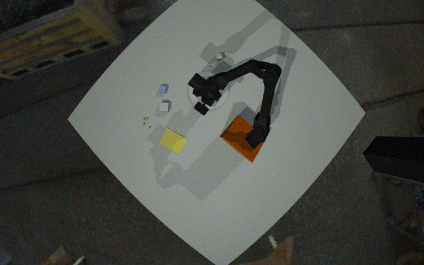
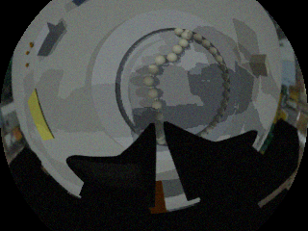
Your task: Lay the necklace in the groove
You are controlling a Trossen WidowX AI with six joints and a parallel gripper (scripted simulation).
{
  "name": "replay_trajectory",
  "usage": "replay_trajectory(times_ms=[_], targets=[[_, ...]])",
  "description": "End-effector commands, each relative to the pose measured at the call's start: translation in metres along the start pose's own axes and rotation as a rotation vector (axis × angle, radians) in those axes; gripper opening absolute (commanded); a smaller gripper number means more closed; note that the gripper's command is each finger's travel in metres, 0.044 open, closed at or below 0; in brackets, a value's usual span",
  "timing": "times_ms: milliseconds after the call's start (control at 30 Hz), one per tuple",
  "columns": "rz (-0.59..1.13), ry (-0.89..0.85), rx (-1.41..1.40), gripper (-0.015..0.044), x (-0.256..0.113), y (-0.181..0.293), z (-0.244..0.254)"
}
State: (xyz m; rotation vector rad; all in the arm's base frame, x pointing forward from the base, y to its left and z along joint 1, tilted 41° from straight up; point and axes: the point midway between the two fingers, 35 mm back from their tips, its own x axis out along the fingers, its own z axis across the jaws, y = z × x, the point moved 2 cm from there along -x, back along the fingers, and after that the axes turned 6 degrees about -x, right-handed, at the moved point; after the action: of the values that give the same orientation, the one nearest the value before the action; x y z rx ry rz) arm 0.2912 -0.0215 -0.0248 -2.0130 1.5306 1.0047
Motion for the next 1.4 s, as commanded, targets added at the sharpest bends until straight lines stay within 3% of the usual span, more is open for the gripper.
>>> replay_trajectory(times_ms=[0,1367], targets=[[-0.001,0.000,0.001,0.0000,0.000,0.000,0.000],[0.003,0.002,-0.009,0.0000,0.002,0.008,0.019]])
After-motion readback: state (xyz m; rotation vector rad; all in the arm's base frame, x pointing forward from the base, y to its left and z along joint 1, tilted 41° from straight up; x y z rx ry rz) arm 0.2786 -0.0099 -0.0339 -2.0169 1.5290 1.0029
